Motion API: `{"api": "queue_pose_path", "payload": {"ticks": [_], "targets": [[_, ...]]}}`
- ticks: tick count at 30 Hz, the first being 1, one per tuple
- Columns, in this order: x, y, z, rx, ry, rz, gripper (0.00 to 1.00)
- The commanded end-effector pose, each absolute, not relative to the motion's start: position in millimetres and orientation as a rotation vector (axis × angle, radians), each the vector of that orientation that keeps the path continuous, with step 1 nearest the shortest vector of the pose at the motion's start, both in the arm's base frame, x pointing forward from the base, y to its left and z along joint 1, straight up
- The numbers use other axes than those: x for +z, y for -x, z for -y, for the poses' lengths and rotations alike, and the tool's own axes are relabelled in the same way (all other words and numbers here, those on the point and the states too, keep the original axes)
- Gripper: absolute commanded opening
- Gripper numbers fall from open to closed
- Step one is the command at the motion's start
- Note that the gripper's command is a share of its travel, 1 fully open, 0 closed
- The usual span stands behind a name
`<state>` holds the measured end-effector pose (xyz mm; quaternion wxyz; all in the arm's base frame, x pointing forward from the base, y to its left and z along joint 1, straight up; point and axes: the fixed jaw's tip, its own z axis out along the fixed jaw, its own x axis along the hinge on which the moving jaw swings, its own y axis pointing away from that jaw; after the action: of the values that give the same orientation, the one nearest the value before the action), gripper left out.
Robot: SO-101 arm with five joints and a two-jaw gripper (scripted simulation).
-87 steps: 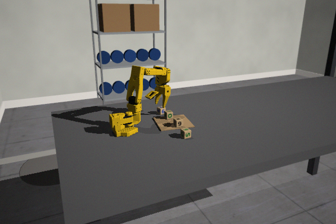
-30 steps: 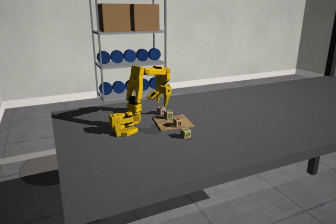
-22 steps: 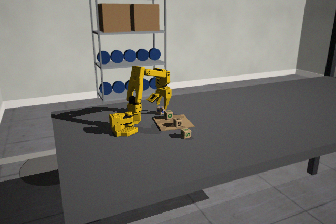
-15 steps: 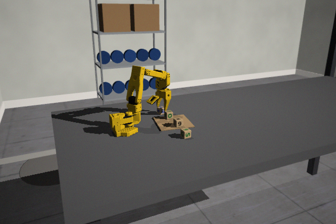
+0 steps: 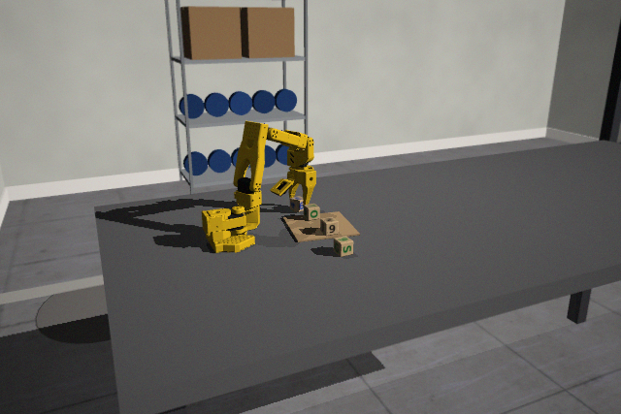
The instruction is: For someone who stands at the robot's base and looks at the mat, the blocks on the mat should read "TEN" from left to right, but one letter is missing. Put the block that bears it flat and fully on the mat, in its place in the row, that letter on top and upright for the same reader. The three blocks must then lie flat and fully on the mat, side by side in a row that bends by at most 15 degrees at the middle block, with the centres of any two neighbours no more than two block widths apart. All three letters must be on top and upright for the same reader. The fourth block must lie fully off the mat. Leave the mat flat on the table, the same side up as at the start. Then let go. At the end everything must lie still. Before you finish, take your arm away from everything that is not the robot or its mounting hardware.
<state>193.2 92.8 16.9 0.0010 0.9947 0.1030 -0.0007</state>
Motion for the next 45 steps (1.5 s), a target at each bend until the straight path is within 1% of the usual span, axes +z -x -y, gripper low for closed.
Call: {"api": "queue_pose_path", "payload": {"ticks": [1, 15, 30, 45], "targets": [[32, -203, -100, 0.138, -3.155, -0.344, 0.35], [32, -203, -102, 0.137, -3.156, -0.344, 0.31], [32, -201, -109, 0.136, -3.158, -0.344, 0.20], [33, -201, -111, 0.135, -3.159, -0.344, 0.16]]}}
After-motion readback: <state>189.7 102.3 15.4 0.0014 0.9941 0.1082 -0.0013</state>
